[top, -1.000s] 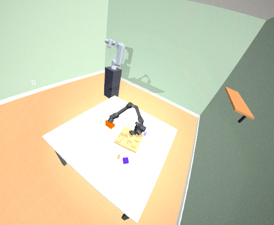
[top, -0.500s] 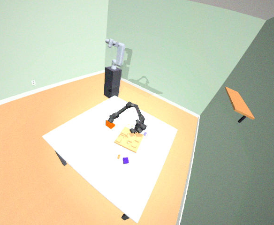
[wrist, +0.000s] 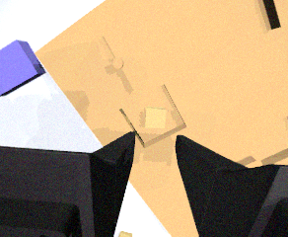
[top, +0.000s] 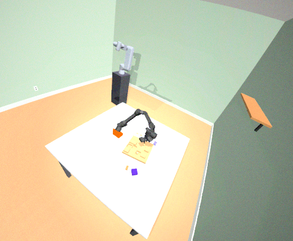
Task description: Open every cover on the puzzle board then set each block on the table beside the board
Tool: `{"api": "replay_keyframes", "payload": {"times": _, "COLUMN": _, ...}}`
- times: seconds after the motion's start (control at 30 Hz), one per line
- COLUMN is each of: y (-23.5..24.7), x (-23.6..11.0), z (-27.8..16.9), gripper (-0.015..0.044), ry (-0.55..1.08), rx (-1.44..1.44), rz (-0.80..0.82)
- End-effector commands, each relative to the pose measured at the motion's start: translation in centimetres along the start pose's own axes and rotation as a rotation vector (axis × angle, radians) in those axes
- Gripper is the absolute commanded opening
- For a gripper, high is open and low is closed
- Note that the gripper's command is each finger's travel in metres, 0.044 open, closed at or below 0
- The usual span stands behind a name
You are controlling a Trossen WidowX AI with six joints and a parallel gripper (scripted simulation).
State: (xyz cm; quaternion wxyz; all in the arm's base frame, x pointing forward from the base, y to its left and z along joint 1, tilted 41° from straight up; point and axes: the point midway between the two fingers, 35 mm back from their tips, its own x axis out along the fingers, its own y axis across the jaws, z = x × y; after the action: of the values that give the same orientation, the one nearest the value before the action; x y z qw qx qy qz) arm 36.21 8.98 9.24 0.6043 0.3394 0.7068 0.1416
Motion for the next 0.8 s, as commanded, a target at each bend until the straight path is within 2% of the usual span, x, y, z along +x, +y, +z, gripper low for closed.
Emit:
{"api": "replay_keyframes", "payload": {"times": 0.0, "y": -0.17, "x": 1.05, "z": -0.07, "gripper": 0.0144, "ry": 0.002, "rx": 0.008, "rz": -0.002}}
{"api": "replay_keyframes", "payload": {"times": 0.17, "y": -0.16, "x": 1.99, "z": -0.12, "gripper": 0.0144, "ry": 0.003, "rx": 0.008, "rz": -0.001}}
{"api": "replay_keyframes", "payload": {"times": 0.77, "y": -0.16, "x": 1.99, "z": -0.12, "gripper": 0.0144, "ry": 0.003, "rx": 0.008, "rz": -0.001}}
